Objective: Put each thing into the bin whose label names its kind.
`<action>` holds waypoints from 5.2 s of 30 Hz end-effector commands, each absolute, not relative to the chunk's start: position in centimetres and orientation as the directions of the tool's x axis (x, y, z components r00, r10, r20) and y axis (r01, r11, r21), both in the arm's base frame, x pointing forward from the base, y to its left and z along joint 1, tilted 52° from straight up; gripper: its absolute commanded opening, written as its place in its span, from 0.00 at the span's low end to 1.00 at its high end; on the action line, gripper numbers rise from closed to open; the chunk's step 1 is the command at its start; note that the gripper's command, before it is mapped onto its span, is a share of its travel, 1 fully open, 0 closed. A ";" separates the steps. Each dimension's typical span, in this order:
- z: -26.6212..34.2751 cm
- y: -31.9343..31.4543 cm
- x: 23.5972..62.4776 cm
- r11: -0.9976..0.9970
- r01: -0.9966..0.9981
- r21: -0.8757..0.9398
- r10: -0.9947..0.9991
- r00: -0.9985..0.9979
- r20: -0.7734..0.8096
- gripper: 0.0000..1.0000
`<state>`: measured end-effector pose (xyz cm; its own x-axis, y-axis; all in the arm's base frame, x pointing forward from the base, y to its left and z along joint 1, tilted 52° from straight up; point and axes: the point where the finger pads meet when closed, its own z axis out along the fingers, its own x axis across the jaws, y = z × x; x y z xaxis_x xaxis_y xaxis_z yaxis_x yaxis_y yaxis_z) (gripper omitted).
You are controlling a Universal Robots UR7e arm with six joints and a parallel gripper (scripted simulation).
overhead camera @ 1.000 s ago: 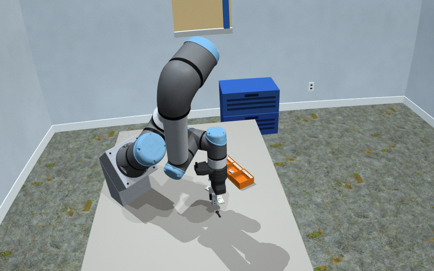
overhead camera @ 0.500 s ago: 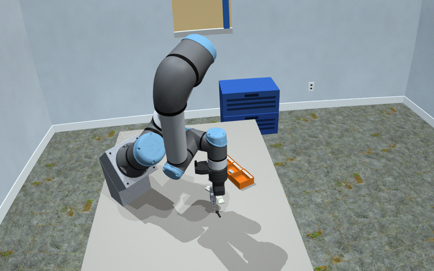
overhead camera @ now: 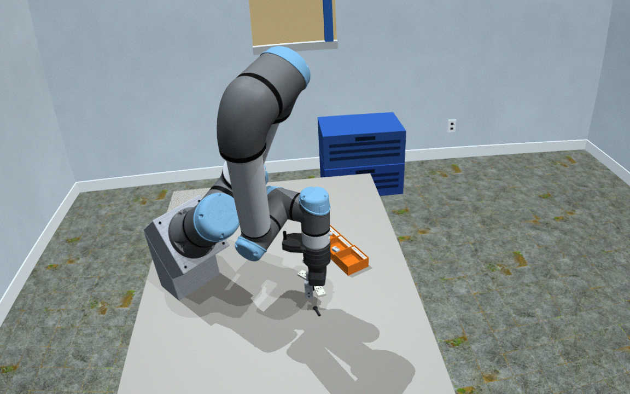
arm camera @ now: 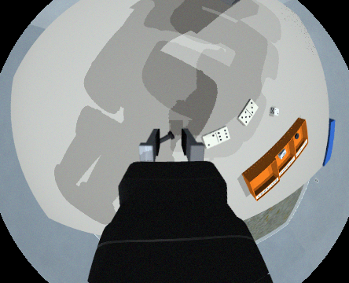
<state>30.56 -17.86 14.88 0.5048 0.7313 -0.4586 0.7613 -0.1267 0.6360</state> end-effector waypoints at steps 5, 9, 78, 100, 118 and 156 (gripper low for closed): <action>15.4 -18.1 30.7 -0.279 0.637 0.719 0.690 0.653 -0.311 0.62; 15.4 -18.1 30.7 -0.318 0.599 0.735 0.674 0.688 -0.269 0.62; 17.1 -18.5 31.3 -0.698 -0.061 0.713 0.263 0.905 0.335 0.62; 17.1 -18.5 31.2 -0.697 -0.061 0.714 0.264 0.904 0.335 0.62; 13.9 -22.4 33.8 -0.696 -0.061 0.715 0.266 0.904 0.336 0.62; 12.4 -23.3 34.2 -0.700 -0.059 0.712 0.263 0.905 0.333 0.62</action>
